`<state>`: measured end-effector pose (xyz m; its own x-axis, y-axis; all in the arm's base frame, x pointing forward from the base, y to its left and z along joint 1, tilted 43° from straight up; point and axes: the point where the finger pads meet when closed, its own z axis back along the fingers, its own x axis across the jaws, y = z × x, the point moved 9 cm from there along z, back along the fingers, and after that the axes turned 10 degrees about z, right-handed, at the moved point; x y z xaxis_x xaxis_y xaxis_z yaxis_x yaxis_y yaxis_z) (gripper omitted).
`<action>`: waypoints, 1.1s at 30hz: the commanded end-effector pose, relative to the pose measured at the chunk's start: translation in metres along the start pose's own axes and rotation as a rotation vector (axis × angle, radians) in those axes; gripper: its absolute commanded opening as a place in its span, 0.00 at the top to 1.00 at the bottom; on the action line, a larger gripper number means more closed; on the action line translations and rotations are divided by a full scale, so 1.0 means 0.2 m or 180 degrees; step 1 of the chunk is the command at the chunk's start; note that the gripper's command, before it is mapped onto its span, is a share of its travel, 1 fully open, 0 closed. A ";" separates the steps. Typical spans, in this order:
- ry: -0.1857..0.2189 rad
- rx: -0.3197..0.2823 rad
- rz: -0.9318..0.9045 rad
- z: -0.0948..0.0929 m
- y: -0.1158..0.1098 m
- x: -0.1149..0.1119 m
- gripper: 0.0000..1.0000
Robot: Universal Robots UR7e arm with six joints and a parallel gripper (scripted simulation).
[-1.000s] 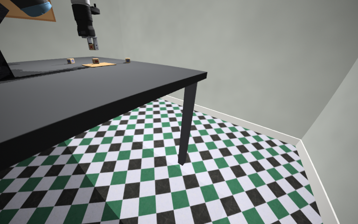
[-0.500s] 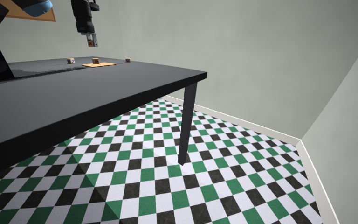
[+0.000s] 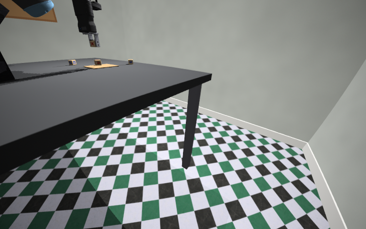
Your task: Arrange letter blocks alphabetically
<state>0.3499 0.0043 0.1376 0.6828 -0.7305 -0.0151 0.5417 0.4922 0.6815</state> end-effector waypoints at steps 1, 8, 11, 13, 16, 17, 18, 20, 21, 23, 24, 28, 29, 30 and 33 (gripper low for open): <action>-0.0001 0.0000 0.0001 0.00 0.00 0.00 0.43; -0.0001 0.0000 0.0032 0.00 0.00 0.00 0.43; -0.0001 -0.0001 0.0147 0.00 0.01 0.00 0.43; -0.0001 -0.0002 0.0285 0.00 0.02 0.00 0.43; -0.0001 -0.0003 0.0475 0.00 0.03 -0.01 0.43; -0.0001 -0.0003 0.0475 0.00 0.03 -0.01 0.43; -0.0001 -0.0004 0.0588 0.00 0.03 -0.01 0.43; -0.0001 -0.0005 0.0846 0.00 0.05 -0.01 0.43; -0.0001 -0.0005 0.0908 0.00 0.05 -0.01 0.43; -0.0001 -0.0006 0.1077 0.00 0.06 -0.02 0.43; -0.0001 -0.0006 0.1163 0.00 0.06 -0.02 0.43; -0.0001 -0.0007 0.1501 0.00 0.08 -0.03 0.43; -0.0001 -0.0007 0.1586 0.00 0.08 -0.03 0.43; 0.0000 -0.0007 0.1672 0.00 0.09 -0.03 0.43; 0.0000 -0.0007 0.1840 0.00 0.10 -0.03 0.43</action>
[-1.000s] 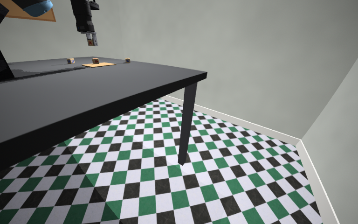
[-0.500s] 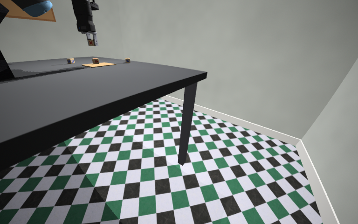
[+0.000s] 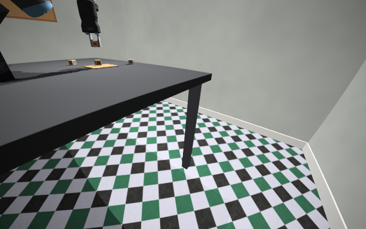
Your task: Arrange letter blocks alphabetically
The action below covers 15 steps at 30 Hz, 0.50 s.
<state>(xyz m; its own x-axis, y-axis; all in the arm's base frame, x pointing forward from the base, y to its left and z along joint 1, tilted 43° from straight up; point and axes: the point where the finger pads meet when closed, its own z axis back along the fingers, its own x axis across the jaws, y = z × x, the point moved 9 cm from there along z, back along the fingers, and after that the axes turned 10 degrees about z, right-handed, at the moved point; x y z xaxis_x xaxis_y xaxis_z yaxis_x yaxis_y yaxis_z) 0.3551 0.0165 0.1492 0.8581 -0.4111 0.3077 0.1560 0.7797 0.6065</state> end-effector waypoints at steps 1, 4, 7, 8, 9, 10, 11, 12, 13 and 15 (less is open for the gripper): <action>-0.0002 -0.0001 0.0275 0.00 0.01 0.00 0.43; -0.0002 -0.0001 0.0638 0.00 0.03 0.00 0.43; -0.0003 -0.0001 0.0891 0.00 0.04 0.01 0.43; -0.0003 0.0000 0.0974 0.00 0.04 0.01 0.43; -0.0003 0.0000 0.1059 0.00 0.05 0.01 0.43; -0.0003 0.0000 0.1144 0.00 0.05 0.01 0.43; -0.0003 0.0000 0.1228 0.00 0.05 0.01 0.43; -0.0004 0.0000 0.1314 0.00 0.06 0.01 0.43; -0.0004 0.0001 0.1399 0.00 0.06 0.01 0.43; -0.0004 0.0001 0.1569 0.00 0.07 0.01 0.43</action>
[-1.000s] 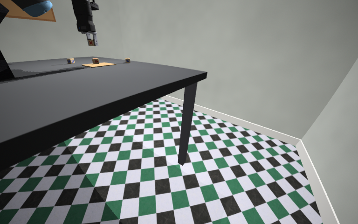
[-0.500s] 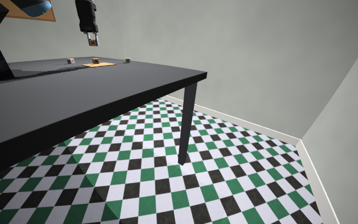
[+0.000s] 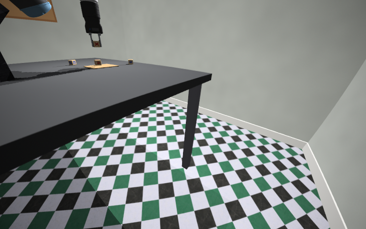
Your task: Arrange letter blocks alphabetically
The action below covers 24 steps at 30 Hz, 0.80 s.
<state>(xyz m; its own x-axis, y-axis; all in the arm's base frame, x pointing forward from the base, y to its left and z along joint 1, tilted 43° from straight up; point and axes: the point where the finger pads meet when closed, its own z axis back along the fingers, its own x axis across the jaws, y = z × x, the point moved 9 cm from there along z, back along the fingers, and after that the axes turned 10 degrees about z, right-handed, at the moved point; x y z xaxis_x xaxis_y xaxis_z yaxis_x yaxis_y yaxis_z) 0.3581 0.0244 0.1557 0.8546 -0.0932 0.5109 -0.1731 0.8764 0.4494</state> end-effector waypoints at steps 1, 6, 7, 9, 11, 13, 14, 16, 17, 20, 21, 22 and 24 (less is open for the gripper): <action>-0.0003 0.0000 0.0444 0.00 0.01 0.01 0.43; -0.0004 0.0001 0.0671 0.00 0.02 0.01 0.43; -0.0005 0.0001 0.0721 0.00 0.02 0.01 0.43; -0.0005 0.0001 0.0786 0.00 0.02 0.02 0.43; -0.0005 0.0001 0.0817 0.00 0.02 0.02 0.43; -0.0005 0.0001 0.0830 0.00 0.02 0.02 0.43; -0.0005 0.0001 0.0831 0.00 0.02 0.02 0.43; -0.0005 0.0001 0.0831 0.00 0.02 0.02 0.43; -0.0005 0.0001 0.0831 0.00 0.02 0.02 0.43; -0.0005 0.0001 0.0831 0.00 0.02 0.02 0.43; -0.0005 0.0001 0.0831 0.00 0.02 0.02 0.43; -0.0005 0.0001 0.0831 0.00 0.02 0.02 0.43; -0.0005 0.0001 0.0831 0.00 0.02 0.02 0.43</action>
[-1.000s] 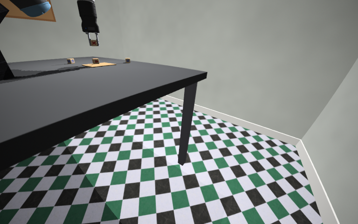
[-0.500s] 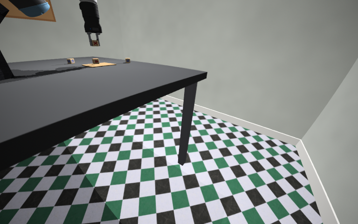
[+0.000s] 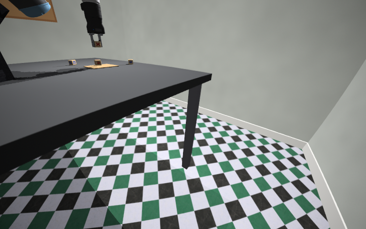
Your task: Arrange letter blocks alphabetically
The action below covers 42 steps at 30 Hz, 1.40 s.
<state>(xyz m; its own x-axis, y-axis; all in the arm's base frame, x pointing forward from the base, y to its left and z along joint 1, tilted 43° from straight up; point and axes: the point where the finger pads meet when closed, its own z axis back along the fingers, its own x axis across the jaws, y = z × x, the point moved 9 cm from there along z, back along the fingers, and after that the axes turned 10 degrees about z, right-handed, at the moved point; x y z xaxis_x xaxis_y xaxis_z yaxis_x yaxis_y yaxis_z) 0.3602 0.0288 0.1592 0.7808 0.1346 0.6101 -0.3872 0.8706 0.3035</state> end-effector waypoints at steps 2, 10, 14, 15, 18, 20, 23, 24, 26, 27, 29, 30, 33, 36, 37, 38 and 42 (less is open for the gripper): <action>-0.0001 -0.0002 0.0003 0.00 0.00 0.00 0.43; -0.0001 -0.0001 0.0004 -0.01 0.00 0.00 0.43; -0.0001 -0.0001 0.0004 -0.02 0.00 0.00 0.43; -0.0001 -0.0001 0.0004 -0.02 0.00 0.00 0.43; -0.0001 0.0000 0.0005 -0.04 0.00 0.00 0.43; -0.0001 0.0000 0.0005 -0.05 0.00 0.00 0.43; -0.0001 0.0000 0.0005 -0.08 0.00 0.00 0.43; -0.0001 0.0000 0.0005 -0.09 0.00 0.00 0.43; -0.0001 0.0000 0.0005 -0.11 0.00 0.00 0.43; -0.0001 0.0000 0.0005 -0.12 0.00 0.00 0.43; -0.0001 0.0000 0.0005 -0.14 0.00 0.00 0.43; -0.0001 0.0000 0.0005 -0.14 0.00 0.00 0.43; -0.0001 0.0000 0.0005 -0.17 0.00 0.00 0.43; -0.0001 0.0000 0.0005 -0.21 0.00 0.00 0.43; -0.0001 0.0000 0.0005 -0.23 0.00 0.00 0.43; -0.0001 0.0000 0.0005 -0.24 0.00 0.00 0.43; -0.0001 0.0000 0.0005 -0.29 0.00 0.00 0.43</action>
<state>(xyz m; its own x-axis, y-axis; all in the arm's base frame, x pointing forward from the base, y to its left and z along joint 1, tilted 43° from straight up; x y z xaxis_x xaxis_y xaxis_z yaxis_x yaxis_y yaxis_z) 0.3833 0.0508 0.1241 0.7804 0.1357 0.6104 -0.3882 0.8704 0.3028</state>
